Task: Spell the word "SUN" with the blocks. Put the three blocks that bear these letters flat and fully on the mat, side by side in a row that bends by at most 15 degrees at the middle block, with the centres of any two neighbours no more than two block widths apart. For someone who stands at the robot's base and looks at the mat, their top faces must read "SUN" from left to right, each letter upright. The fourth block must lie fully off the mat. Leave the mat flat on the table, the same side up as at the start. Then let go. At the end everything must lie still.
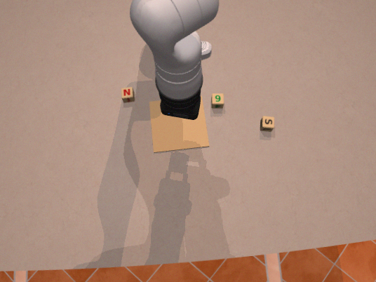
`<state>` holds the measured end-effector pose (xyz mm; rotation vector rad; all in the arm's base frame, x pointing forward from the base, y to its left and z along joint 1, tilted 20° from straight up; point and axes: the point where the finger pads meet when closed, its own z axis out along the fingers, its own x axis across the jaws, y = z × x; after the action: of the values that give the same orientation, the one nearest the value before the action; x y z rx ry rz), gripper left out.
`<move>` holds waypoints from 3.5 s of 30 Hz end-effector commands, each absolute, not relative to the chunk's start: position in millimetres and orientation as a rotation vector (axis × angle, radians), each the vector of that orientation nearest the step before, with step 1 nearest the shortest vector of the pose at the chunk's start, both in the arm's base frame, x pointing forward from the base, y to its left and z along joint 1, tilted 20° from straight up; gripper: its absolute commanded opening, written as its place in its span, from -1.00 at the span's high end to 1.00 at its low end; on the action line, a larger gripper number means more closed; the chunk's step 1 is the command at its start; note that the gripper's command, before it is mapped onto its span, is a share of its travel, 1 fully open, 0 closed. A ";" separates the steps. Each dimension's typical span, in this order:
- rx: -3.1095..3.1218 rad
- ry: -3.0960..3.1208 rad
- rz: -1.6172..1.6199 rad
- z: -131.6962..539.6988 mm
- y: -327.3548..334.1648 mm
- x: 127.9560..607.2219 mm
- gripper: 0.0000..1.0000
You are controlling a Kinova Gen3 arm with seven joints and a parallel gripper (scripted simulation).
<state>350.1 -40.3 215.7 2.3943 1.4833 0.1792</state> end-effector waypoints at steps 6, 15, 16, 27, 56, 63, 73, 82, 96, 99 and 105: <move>2.428 1.430 0.192 216.2 -40.3 349.6 -0.14; 2.530 1.259 0.223 215.9 -40.8 347.5 -0.14; 2.549 1.223 0.229 215.8 -40.9 347.1 -0.14; 2.756 0.747 0.307 215.7 -43.4 343.4 -0.14; 2.919 -0.305 0.440 217.9 -55.6 339.3 -0.14; 2.919 -0.322 0.442 218.0 -55.8 339.2 -0.14; 2.919 -0.322 0.442 218.0 -55.8 339.2 -0.14; 2.918 -0.323 0.442 213.3 -56.7 340.5 -0.14; 2.918 -0.323 0.442 168.2 -65.1 353.6 -0.14; 2.918 -0.323 0.442 155.5 -67.5 357.3 -0.14; 2.918 -0.323 0.442 136.5 -71.0 362.8 -0.14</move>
<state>366.3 -71.5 147.8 2.9119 -0.3281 0.4767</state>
